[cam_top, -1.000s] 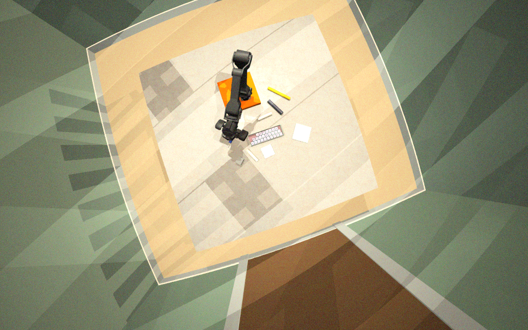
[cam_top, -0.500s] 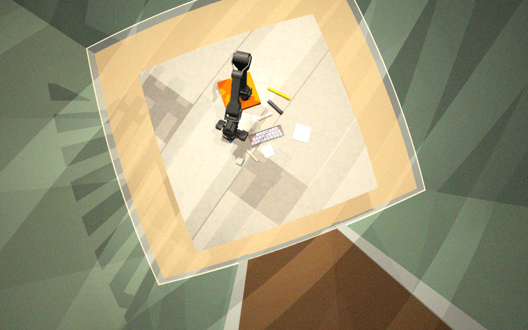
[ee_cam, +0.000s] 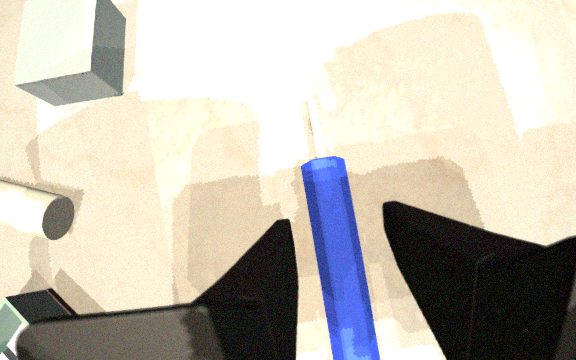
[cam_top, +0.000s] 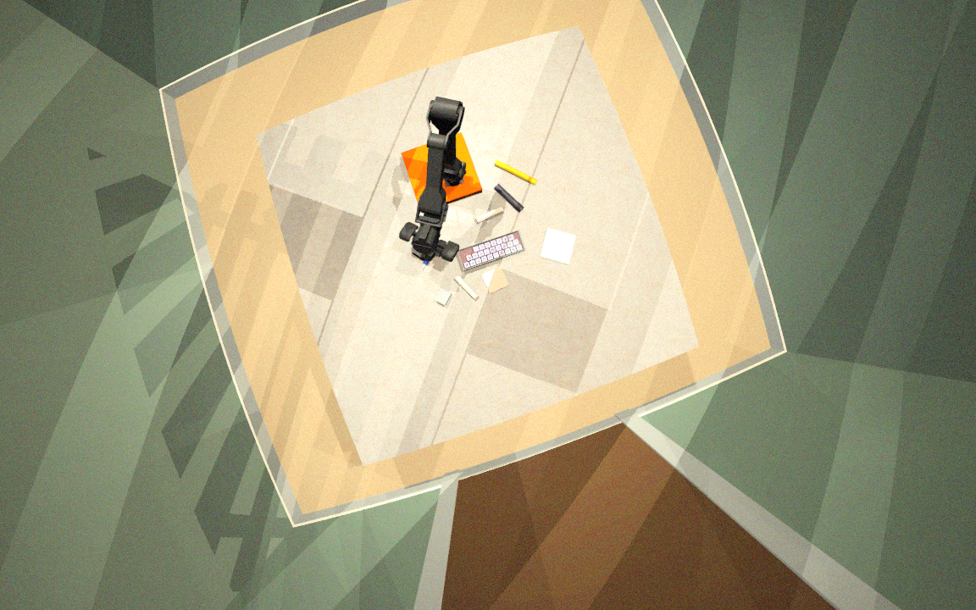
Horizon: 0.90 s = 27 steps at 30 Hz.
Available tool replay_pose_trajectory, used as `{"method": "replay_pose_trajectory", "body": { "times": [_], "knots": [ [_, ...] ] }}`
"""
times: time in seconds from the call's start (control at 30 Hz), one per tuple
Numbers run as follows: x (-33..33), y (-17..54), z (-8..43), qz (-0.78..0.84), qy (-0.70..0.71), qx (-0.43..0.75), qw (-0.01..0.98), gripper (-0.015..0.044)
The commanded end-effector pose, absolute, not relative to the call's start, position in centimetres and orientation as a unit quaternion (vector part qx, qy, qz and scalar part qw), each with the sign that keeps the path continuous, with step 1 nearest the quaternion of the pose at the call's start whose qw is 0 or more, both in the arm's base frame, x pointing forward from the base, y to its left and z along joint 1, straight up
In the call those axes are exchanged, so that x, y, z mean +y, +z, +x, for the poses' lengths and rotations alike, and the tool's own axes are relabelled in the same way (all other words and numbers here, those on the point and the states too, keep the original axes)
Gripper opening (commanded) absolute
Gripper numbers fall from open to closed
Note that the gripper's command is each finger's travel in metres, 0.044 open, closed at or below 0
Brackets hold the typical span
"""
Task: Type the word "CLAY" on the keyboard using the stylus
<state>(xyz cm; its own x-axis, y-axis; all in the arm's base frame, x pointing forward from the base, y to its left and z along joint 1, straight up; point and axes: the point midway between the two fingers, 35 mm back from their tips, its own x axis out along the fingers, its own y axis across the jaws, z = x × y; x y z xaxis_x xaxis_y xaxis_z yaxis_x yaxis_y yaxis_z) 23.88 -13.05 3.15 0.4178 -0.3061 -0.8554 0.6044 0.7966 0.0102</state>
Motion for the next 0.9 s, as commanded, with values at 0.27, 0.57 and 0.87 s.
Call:
{"method": "replay_pose_trajectory", "body": {
  "times": [0.27,0.57,0.87],
  "knots": [
    [-13.0,2.1,23.8,0.159,-0.274,0.466,0.826,0.015],
    [-13.0,1.4,23.8,0.159,-0.274,0.466,0.826,0.015],
    [-13.0,0.7,23.8,0.159,-0.274,0.466,0.826,0.015]
  ]
}}
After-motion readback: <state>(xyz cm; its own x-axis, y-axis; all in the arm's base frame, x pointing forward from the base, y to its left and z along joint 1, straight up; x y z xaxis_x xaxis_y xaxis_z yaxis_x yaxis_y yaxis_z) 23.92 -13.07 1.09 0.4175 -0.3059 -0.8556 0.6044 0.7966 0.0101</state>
